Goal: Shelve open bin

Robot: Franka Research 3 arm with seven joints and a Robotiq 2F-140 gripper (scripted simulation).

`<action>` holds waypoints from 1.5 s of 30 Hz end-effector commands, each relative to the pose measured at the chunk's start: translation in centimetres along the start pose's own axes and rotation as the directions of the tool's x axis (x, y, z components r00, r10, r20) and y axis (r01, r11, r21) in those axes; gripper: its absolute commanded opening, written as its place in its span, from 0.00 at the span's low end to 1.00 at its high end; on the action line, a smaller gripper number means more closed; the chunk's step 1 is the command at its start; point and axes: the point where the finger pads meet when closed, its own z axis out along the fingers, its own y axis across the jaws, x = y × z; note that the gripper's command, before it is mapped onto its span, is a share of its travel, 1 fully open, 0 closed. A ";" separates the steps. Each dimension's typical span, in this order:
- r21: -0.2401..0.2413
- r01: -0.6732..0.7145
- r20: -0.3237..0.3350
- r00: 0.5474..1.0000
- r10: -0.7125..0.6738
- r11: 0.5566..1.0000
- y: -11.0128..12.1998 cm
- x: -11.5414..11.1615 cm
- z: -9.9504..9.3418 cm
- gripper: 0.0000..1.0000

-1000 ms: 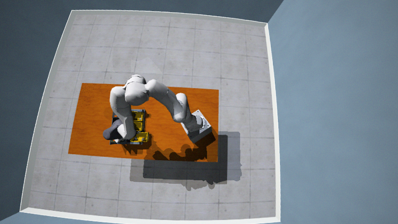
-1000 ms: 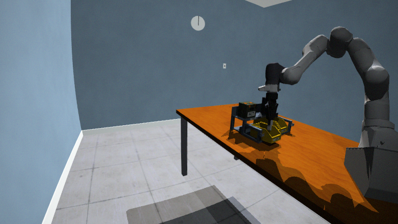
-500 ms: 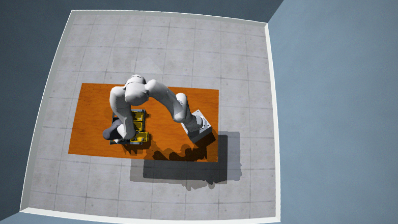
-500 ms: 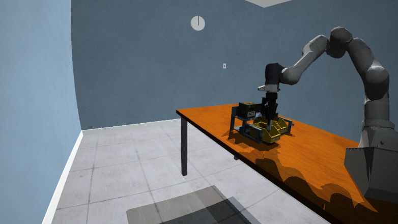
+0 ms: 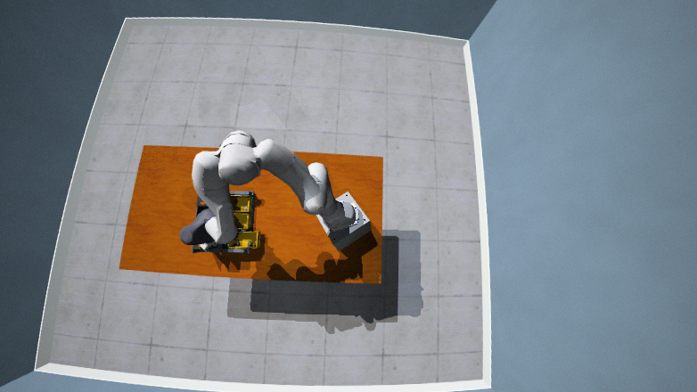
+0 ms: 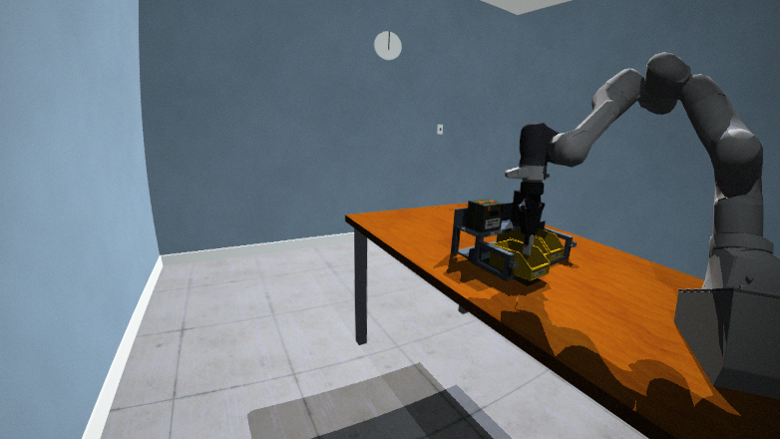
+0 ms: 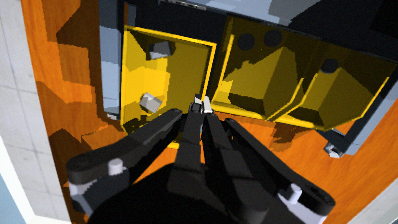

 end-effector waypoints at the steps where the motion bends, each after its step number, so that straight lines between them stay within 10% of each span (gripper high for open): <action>1: 0.003 -0.001 -0.007 1.000 0.001 1.000 -0.1 0.3 -0.2 0.00; 45: 0.003 -0.001 -0.011 1.000 0.001 1.000 -0.1 0.7 -0.2 0.00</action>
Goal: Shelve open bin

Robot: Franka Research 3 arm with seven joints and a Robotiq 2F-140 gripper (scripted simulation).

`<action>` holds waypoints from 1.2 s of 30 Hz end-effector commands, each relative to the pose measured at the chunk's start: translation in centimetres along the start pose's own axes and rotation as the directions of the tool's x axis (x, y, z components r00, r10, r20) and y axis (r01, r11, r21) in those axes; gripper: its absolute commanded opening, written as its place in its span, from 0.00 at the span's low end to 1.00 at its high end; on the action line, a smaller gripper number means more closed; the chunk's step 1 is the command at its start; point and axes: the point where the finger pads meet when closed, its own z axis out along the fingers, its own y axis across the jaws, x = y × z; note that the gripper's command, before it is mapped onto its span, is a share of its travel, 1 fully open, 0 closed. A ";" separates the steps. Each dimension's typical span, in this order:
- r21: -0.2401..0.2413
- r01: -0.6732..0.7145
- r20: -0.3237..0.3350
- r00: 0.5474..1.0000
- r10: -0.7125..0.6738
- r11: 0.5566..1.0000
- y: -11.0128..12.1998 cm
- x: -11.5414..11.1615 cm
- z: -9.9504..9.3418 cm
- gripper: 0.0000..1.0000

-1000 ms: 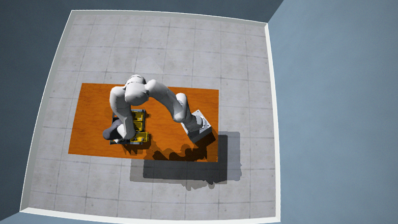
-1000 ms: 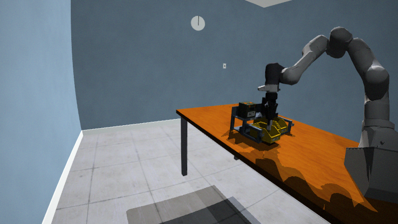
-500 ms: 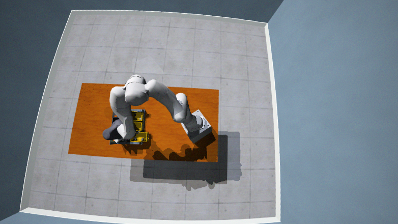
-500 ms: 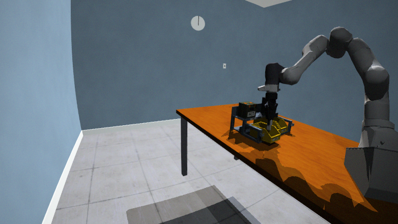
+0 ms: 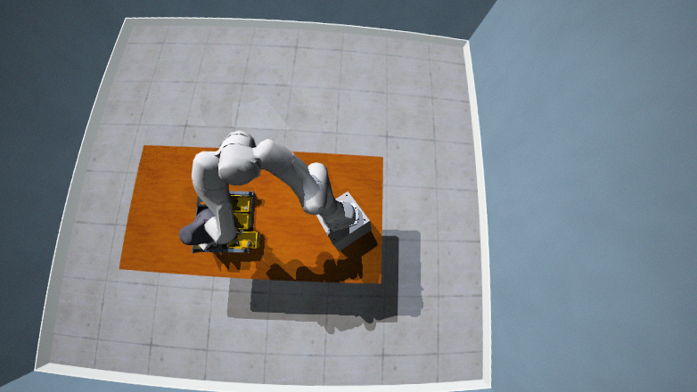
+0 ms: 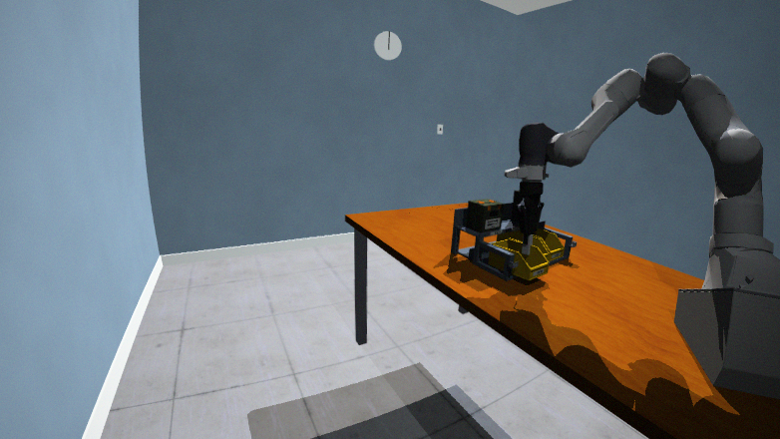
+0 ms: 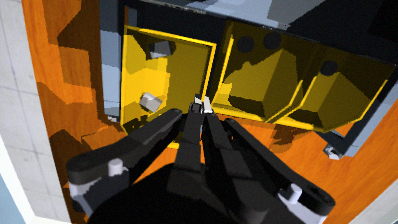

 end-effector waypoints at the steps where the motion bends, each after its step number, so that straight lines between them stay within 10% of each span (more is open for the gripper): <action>1: 0.002 0.001 -0.008 1.000 -0.001 1.000 -0.1 0.4 -0.2 0.00; 36: 0.002 0.001 -0.020 1.000 -0.001 1.000 -0.1 1.8 -0.2 0.00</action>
